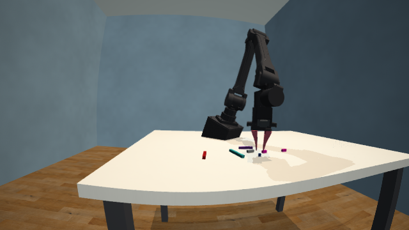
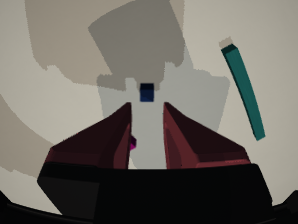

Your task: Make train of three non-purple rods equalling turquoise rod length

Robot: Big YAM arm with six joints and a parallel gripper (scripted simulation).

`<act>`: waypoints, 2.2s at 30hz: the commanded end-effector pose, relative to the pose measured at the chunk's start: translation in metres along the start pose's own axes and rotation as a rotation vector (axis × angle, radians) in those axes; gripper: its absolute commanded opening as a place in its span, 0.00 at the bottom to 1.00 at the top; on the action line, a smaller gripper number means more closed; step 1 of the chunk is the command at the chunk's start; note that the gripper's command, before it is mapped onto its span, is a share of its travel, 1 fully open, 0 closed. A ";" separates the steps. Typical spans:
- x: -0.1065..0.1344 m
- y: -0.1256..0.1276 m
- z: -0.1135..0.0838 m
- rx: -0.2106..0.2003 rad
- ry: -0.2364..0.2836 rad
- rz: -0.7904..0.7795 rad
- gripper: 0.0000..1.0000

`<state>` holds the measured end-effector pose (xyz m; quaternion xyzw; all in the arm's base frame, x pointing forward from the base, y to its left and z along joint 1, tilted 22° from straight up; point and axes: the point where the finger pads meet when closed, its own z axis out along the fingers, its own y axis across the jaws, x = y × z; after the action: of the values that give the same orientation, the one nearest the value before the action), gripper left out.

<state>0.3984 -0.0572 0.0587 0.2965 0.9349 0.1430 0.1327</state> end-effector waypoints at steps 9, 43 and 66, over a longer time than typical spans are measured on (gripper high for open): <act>0.002 0.002 0.005 0.004 0.005 0.001 0.23; 0.002 0.002 0.005 0.004 0.005 0.001 0.23; 0.001 0.003 0.017 0.002 -0.001 0.001 0.23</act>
<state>0.4037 -0.0557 0.0521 0.2959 0.9347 0.1430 0.1350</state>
